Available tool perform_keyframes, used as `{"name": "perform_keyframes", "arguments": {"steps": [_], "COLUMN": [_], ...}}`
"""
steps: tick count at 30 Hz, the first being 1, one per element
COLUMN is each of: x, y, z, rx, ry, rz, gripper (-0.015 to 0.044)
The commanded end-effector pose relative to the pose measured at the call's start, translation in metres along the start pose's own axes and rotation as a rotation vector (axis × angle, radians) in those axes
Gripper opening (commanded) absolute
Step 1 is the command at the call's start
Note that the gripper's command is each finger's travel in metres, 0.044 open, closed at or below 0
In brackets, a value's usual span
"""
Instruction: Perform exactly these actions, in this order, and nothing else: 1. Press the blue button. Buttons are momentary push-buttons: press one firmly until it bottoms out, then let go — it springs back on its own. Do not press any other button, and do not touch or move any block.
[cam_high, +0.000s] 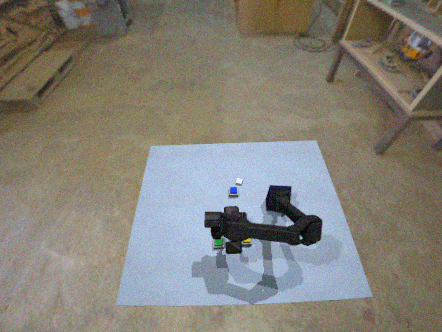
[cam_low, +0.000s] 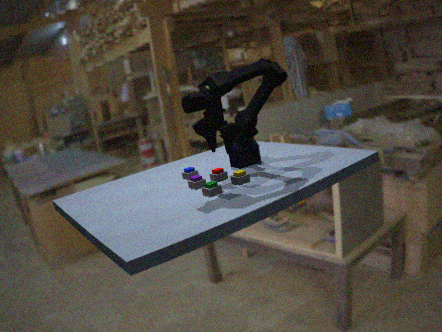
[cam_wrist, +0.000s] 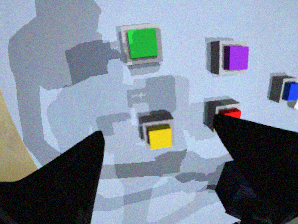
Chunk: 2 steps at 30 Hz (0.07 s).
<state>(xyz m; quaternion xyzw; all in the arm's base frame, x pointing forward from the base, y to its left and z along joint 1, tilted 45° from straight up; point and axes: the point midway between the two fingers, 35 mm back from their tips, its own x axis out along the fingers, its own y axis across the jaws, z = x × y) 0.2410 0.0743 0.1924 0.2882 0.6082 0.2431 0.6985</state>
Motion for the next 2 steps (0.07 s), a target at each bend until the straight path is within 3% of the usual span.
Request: {"name": "perform_keyframes", "arguments": {"steps": [1,2], "x": [-0.0014,-0.0014], "y": [0.0074,0.0074], "z": [-0.0033,-0.0033], "rx": [0.007,0.007], "ry": [0.004,0.004], "rz": [0.008,0.008], "gripper": [0.04,0.04]}}
